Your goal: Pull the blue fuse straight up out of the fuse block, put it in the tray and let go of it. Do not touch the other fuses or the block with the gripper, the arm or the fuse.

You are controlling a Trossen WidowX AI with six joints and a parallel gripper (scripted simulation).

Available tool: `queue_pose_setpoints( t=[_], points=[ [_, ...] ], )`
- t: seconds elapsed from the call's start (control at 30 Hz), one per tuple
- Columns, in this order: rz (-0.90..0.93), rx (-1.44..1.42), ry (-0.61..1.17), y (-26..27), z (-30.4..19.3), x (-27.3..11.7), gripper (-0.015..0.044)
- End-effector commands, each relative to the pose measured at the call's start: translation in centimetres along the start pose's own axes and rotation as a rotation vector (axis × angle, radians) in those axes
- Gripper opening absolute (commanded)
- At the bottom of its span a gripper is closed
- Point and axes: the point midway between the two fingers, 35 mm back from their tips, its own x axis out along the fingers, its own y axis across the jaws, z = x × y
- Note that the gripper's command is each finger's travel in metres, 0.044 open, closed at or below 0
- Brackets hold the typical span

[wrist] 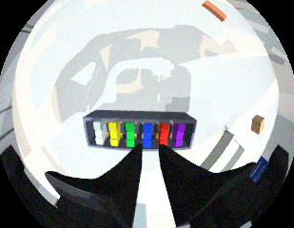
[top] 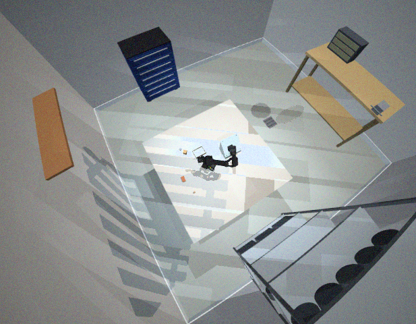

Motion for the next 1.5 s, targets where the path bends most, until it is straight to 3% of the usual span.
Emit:
queue_pose_setpoints(
  t=[0.0, 1.33, 1.47],
  points=[
    [0.005, 0.005, -0.001, 0.0, -0.1, 0.5, 0.0074],
    [0.006, 0.005, -0.002, 0.2, -0.1, 3.3, 0.0074],
    [0.002, 0.0, 0.0, 0.2, -0.1, 3.1, 0.0047]
  ],
)
